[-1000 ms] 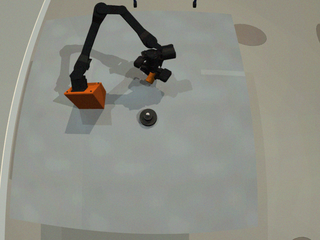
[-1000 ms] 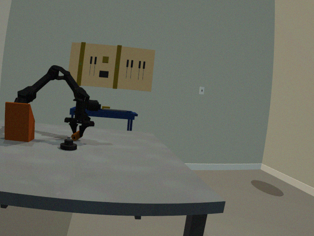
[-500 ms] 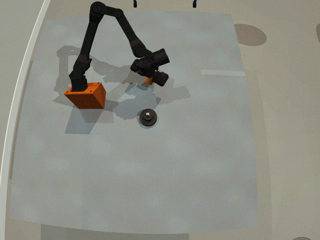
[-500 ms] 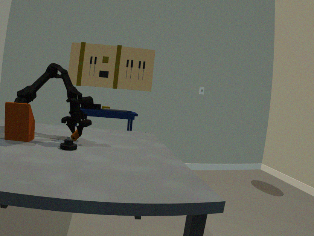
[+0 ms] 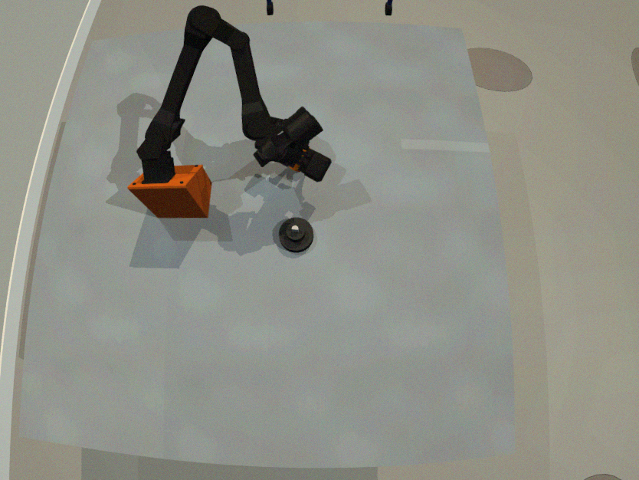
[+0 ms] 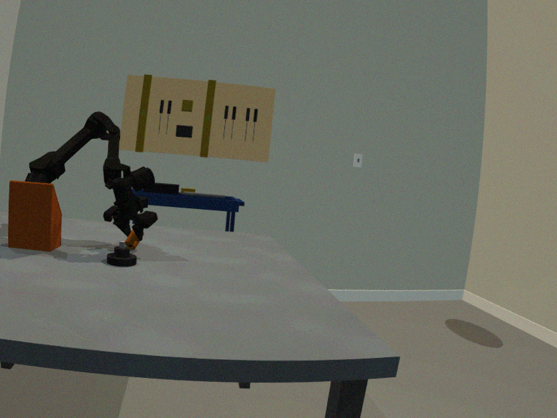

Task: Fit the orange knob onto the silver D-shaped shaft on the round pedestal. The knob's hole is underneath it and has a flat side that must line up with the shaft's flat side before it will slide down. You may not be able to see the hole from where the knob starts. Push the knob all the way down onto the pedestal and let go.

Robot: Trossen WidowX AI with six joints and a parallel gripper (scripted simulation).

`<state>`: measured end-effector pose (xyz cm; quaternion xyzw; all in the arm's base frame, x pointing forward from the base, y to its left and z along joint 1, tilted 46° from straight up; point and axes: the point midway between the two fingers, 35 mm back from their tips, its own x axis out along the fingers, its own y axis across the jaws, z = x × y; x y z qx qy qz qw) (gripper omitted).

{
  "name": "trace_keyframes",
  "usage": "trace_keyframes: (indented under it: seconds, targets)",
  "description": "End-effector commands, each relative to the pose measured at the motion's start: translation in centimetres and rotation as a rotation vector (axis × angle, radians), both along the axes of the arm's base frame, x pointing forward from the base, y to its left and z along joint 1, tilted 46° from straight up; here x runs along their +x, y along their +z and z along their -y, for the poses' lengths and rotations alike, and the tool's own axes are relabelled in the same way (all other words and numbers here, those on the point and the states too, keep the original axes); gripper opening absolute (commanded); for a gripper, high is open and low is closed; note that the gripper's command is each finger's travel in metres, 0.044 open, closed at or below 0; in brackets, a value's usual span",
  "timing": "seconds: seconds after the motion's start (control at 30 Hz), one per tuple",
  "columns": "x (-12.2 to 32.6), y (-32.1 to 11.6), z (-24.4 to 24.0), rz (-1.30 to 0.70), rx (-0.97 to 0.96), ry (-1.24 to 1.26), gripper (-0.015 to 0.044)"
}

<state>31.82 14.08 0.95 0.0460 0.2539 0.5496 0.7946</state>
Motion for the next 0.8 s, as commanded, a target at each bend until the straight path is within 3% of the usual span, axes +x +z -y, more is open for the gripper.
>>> trace_keyframes:
  seconds: [0.0, 0.77]
  targets:
    - [-0.4, -0.3, 0.2, 0.018, 0.054, -0.02, 0.0179]
    - [-1.2, -1.3, 0.9, 0.098, 0.222, -0.089, 0.0179]
